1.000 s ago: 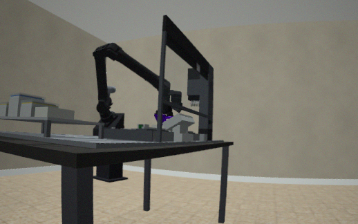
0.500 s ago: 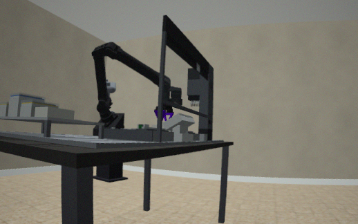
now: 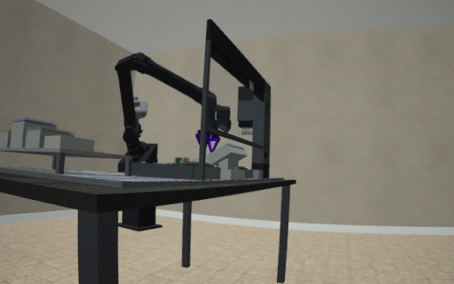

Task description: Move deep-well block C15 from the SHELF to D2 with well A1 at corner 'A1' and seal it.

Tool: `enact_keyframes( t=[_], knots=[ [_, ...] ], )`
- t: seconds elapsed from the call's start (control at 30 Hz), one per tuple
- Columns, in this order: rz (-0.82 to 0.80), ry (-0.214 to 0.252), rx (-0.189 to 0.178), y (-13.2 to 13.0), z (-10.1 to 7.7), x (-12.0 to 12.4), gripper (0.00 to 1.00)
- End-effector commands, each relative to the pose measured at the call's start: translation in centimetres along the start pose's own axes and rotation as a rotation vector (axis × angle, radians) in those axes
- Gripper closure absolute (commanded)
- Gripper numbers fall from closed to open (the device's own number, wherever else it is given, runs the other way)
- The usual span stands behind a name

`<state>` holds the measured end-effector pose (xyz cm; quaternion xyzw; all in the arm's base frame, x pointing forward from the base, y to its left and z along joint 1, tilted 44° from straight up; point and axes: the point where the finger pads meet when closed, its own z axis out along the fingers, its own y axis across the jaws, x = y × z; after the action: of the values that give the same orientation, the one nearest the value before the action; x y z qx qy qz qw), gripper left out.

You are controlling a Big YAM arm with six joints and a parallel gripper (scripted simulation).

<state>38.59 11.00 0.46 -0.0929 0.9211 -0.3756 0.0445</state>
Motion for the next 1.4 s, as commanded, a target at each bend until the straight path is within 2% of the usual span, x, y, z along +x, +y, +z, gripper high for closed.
enact_keyframes(
  t=[0.0,0.17,0.47,0.53,0.57,0.77,1.03,1.1,1.13,1.37],
  knots=[
    [0.029,-0.030,-0.013,0.5,-1.8,-2.1,0.00],
    [0.040,-0.056,-0.025,0.2,-3.8,-2.3,0.00],
    [0.040,-0.055,-0.026,0.2,-5.3,-2.2,0.00],
    [0.040,-0.055,-0.026,0.2,-5.3,-2.2,0.00],
    [0.032,-0.031,-0.015,0.4,-4.4,-2.1,0.00],
    [0.040,-0.056,-0.027,0.1,-6.6,-2.2,0.00],
    [0.040,-0.056,-0.029,0.1,-8.0,-2.1,0.00],
    [0.040,-0.056,-0.029,0.1,-8.0,-2.1,0.00],
    [0.035,-0.034,-0.018,0.3,-7.1,-2.1,0.00],
    [0.040,-0.055,-0.029,0.2,-9.3,-2.0,0.00]
  ],
)
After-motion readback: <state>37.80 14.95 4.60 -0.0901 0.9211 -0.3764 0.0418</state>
